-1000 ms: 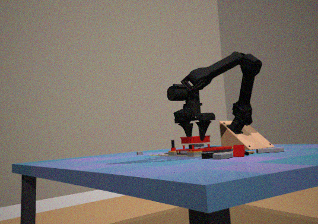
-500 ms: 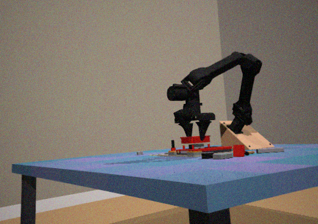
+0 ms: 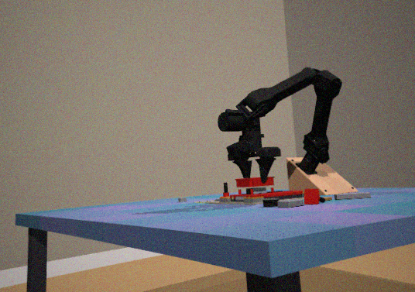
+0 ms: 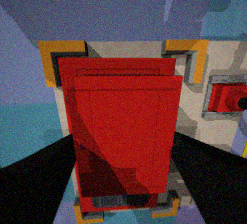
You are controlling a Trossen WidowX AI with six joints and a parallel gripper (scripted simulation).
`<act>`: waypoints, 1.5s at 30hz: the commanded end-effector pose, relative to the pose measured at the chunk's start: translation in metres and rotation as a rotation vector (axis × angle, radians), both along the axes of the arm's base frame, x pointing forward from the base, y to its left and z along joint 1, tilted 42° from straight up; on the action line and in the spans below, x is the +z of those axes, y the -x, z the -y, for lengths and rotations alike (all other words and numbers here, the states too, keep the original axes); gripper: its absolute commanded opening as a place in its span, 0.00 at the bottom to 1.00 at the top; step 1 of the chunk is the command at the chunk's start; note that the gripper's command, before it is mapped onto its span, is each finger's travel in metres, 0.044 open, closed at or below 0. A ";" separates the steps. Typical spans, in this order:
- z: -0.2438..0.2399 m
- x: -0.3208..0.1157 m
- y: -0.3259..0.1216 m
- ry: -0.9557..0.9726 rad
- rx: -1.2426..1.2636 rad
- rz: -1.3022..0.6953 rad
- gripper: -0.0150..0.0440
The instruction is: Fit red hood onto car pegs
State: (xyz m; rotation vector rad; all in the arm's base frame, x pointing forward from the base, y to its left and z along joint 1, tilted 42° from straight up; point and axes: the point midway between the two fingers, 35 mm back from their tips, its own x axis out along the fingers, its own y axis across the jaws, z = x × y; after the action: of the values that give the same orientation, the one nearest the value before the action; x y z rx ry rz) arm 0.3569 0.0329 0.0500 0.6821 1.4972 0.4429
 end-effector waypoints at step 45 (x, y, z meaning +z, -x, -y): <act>0.006 0.007 0.001 -0.004 -0.003 0.005 0.25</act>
State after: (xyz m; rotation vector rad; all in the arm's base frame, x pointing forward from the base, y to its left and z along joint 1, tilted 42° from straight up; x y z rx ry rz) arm 0.3570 0.0186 0.0661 0.6784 1.4878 0.4444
